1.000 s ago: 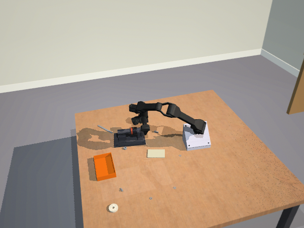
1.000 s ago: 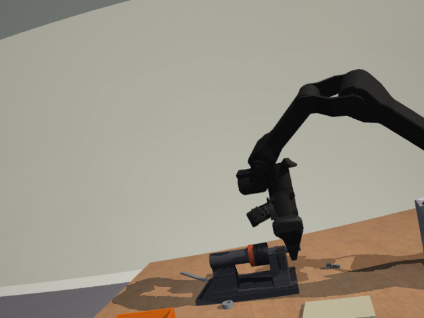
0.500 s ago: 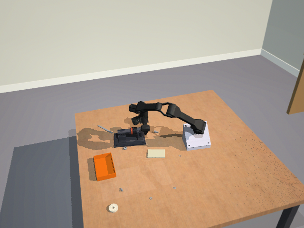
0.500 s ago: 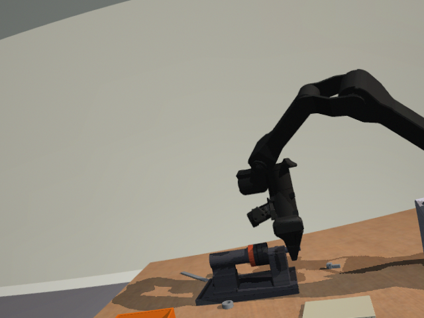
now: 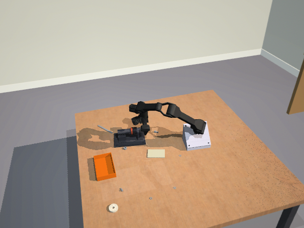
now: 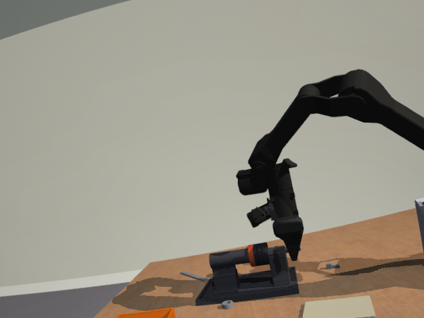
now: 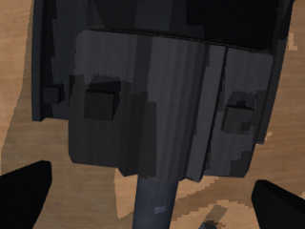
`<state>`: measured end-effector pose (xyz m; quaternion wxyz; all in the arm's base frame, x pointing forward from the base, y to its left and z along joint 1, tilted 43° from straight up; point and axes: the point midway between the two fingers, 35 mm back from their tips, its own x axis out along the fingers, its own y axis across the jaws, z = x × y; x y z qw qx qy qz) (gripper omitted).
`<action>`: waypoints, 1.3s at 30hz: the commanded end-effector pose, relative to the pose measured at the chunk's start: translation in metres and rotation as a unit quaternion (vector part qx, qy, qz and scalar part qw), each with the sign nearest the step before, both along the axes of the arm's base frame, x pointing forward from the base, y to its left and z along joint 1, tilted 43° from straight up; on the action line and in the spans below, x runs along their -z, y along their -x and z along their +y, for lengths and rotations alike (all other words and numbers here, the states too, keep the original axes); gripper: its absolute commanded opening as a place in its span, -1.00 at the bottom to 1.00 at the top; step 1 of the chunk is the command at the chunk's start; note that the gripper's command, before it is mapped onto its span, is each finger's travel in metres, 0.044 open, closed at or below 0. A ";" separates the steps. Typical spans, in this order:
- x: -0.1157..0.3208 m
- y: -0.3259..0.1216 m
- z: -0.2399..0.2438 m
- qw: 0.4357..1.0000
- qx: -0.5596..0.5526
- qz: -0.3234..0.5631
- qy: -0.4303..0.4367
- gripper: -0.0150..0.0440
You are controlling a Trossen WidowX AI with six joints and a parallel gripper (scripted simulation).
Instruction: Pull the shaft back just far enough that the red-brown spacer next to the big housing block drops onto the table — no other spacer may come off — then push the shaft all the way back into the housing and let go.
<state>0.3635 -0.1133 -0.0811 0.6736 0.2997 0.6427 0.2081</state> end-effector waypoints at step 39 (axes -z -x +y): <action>0.013 -0.001 0.013 1.000 0.002 0.001 -0.003 1.00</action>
